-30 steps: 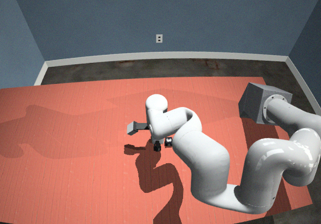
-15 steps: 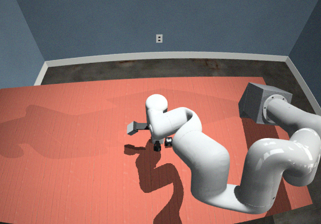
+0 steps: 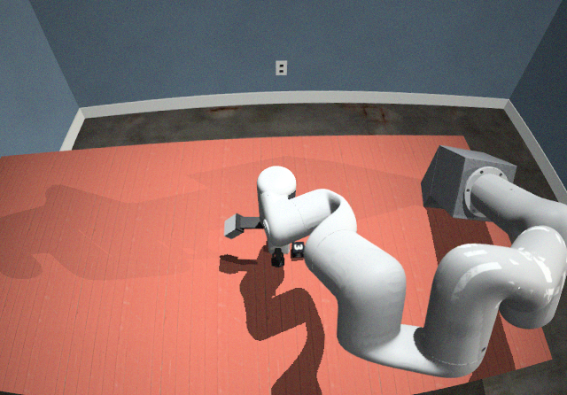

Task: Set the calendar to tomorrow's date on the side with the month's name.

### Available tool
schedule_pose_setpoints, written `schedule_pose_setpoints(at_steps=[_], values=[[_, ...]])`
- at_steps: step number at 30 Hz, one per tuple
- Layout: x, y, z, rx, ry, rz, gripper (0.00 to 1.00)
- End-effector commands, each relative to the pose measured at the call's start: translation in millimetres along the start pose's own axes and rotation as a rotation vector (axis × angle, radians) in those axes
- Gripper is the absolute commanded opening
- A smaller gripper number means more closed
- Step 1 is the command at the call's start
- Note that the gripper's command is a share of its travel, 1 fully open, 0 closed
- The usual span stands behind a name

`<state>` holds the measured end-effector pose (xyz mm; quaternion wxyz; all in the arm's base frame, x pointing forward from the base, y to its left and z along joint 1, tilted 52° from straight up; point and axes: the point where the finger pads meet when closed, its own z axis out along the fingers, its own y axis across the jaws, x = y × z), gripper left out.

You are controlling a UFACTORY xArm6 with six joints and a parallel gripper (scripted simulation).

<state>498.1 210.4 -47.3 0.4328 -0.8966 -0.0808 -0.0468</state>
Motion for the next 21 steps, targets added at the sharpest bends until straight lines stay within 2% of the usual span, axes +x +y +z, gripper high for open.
schedule_pose_setpoints(at_steps=[1,21], values=[[1.3,0.1,-1.2,-0.001,0.003,-0.001,1.0],[1.3,0.1,-5.1,-0.001,0.003,-0.001,1.0]])
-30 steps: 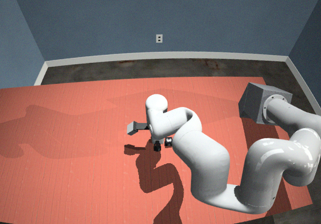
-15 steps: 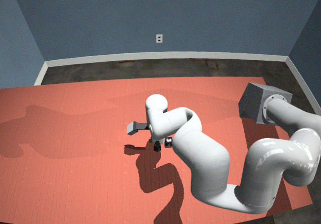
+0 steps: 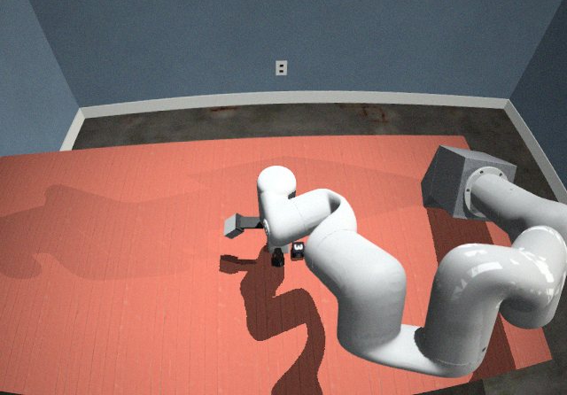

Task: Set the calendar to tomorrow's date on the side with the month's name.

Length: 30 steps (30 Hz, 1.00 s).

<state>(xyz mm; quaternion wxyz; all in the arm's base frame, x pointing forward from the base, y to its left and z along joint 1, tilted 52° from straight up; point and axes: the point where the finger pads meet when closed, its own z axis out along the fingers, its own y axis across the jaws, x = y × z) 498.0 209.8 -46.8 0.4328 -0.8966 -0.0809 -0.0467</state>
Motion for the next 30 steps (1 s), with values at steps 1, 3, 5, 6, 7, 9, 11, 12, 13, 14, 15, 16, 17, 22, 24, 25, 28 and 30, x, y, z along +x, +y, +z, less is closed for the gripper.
schedule_pose_setpoints(at_steps=[1,3,5,6,7,9,11,12,13,14,15,16,17,22,24,25,28,30], values=[[1,0,-7,-0.001,0.003,-0.001,1.0],[1,0,-13,-0.001,0.003,-0.001,1.0],[1,0,-21,-0.001,0.003,-0.001,1.0],[1,0,-26,-0.001,0.003,-0.001,1.0],[1,0,-31,-0.001,0.003,-0.001,1.0],[1,0,-40,-0.001,0.003,-0.001,1.0],[1,0,-48,-0.001,0.003,-0.001,1.0],[1,0,-51,-0.001,0.003,-0.001,1.0],[1,0,-54,-0.001,0.003,-0.001,1.0],[1,0,-54,-0.001,0.003,-0.001,1.0],[1,0,-54,-0.001,0.003,-0.001,1.0],[1,0,-57,-0.001,0.003,-0.001,1.0],[1,0,-58,-0.001,0.003,-0.001,1.0],[1,0,-60,-0.001,0.003,-0.001,1.0],[1,0,-60,-0.001,0.003,-0.001,1.0],[1,0,-60,-0.001,0.003,-0.001,1.0],[1,0,-60,-0.001,0.003,-0.001,1.0],[1,0,-60,-0.001,0.003,-0.001,1.0]])
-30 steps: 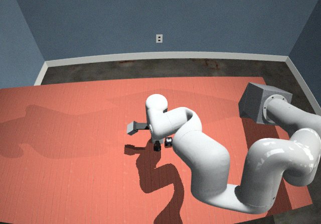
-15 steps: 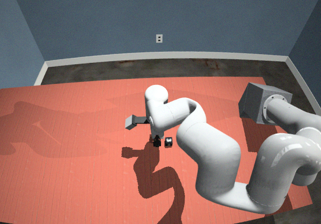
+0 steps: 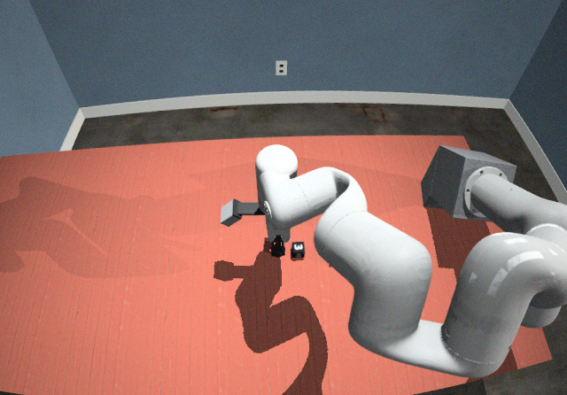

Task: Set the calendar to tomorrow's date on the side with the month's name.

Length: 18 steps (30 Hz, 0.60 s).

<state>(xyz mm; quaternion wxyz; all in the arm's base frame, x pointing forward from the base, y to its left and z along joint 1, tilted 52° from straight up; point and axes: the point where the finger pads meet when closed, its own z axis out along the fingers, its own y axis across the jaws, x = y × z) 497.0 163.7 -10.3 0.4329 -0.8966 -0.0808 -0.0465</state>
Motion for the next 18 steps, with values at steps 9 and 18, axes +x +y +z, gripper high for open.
schedule_pose_setpoints(at_steps=[9,18], values=[[-1,0,-2,-0.001,0.003,-0.074,1.0],[-10,0,-4,-0.002,0.003,-0.343,1.0]])
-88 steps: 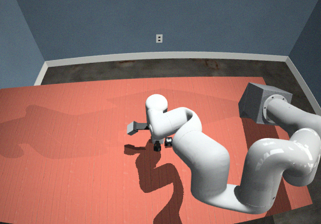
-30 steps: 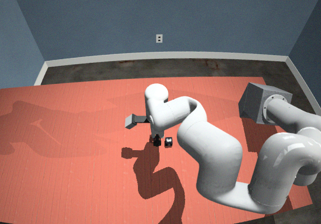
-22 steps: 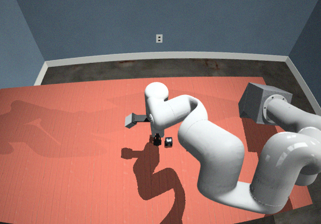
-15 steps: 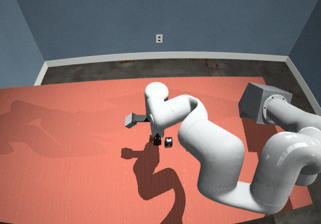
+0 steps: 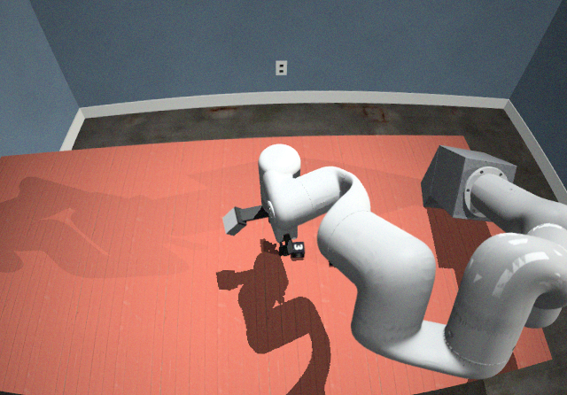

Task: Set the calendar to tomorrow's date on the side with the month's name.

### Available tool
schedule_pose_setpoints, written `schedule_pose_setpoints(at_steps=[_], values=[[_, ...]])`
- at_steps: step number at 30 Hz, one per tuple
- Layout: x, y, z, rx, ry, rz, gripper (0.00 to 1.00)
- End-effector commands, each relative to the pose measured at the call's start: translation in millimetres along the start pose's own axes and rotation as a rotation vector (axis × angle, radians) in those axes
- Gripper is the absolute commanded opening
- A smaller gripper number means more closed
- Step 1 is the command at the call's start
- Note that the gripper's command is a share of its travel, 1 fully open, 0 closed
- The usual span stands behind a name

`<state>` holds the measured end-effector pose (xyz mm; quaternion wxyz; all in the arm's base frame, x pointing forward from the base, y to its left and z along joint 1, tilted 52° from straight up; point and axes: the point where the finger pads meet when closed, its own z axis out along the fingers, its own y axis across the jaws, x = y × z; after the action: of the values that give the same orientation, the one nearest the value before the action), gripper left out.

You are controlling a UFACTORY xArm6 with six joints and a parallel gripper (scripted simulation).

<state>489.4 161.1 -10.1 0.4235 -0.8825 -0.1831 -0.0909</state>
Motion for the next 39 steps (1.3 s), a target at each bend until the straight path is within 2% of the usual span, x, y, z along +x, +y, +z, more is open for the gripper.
schedule_pose_setpoints(at_steps=[1,4,15,18,20,33,35,39], values=[[-3,0,-2,-0.001,0.012,-0.117,1.0],[-7,-1,-3,-0.002,0.012,-0.247,1.0],[-18,-4,-6,-0.004,0.012,-0.559,1.0],[-18,-4,-6,-0.004,0.012,-0.563,1.0],[-22,-5,-7,-0.005,0.012,-0.69,1.0],[-35,-8,-9,-0.007,0.011,-1.059,1.0],[-35,-8,-9,-0.007,0.011,-1.059,1.0],[-40,-10,-10,-0.008,0.01,-1.208,1.0]])
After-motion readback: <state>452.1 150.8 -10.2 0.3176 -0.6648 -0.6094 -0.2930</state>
